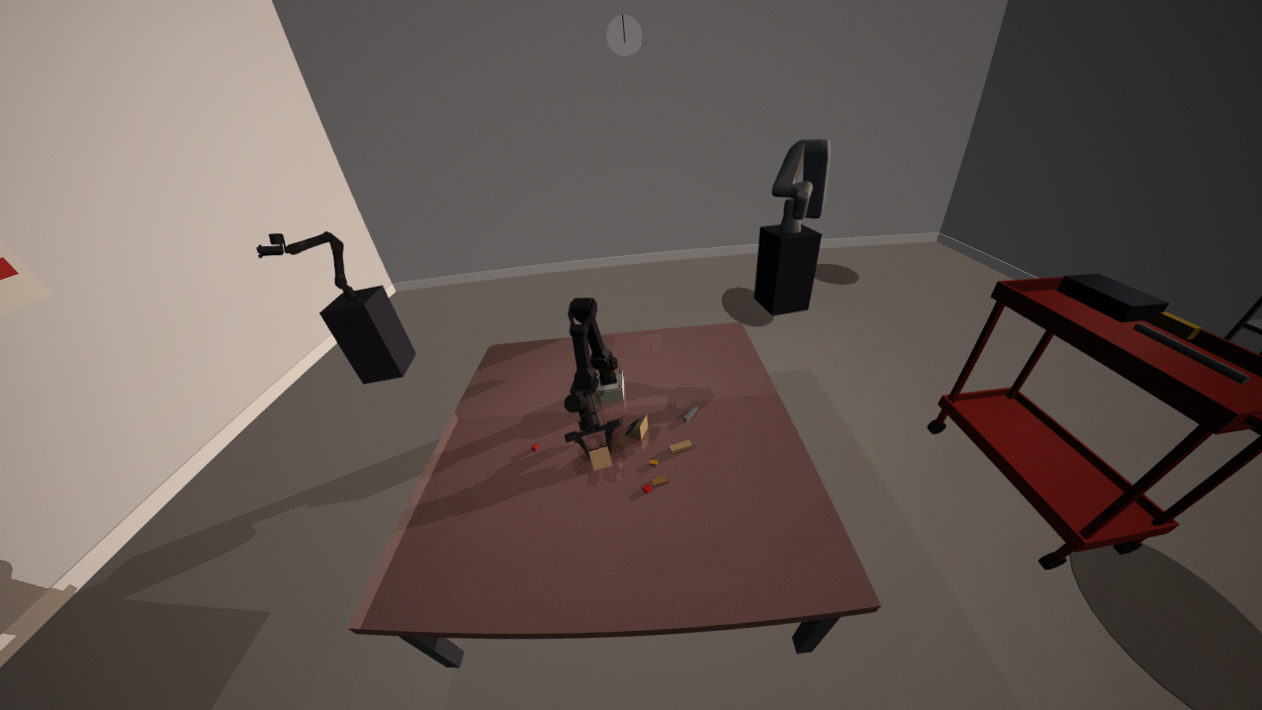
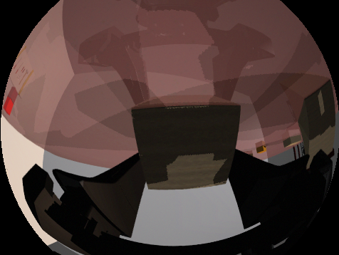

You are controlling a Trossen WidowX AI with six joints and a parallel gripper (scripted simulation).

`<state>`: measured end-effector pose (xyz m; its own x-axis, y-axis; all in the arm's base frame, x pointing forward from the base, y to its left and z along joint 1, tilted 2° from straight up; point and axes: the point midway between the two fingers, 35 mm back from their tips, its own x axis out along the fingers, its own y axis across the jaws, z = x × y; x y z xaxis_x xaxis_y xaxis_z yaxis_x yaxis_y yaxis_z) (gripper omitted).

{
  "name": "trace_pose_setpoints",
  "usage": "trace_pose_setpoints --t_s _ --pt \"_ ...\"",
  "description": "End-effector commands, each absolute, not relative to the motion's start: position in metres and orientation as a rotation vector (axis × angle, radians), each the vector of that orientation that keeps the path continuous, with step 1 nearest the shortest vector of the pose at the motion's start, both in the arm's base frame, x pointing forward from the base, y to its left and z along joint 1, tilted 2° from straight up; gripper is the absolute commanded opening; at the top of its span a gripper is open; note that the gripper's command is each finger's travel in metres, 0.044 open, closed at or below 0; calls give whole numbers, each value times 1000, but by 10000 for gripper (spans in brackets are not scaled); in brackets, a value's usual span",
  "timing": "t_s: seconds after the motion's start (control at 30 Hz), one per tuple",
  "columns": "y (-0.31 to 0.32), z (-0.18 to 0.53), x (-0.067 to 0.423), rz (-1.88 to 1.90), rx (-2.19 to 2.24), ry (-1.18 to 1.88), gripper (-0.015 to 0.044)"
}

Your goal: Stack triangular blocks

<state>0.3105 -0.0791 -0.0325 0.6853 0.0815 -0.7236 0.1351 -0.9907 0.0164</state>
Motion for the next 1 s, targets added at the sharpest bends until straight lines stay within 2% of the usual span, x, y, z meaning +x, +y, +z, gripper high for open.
trace_pose_setpoints --t_s 0.0,0.3,0.97 --pt "-79 -33 310 -1208 2819 180 229" --pt "-81 -11 316 -1207 2820 180 0" --pt "-77 69 314 -1204 2821 181 0"
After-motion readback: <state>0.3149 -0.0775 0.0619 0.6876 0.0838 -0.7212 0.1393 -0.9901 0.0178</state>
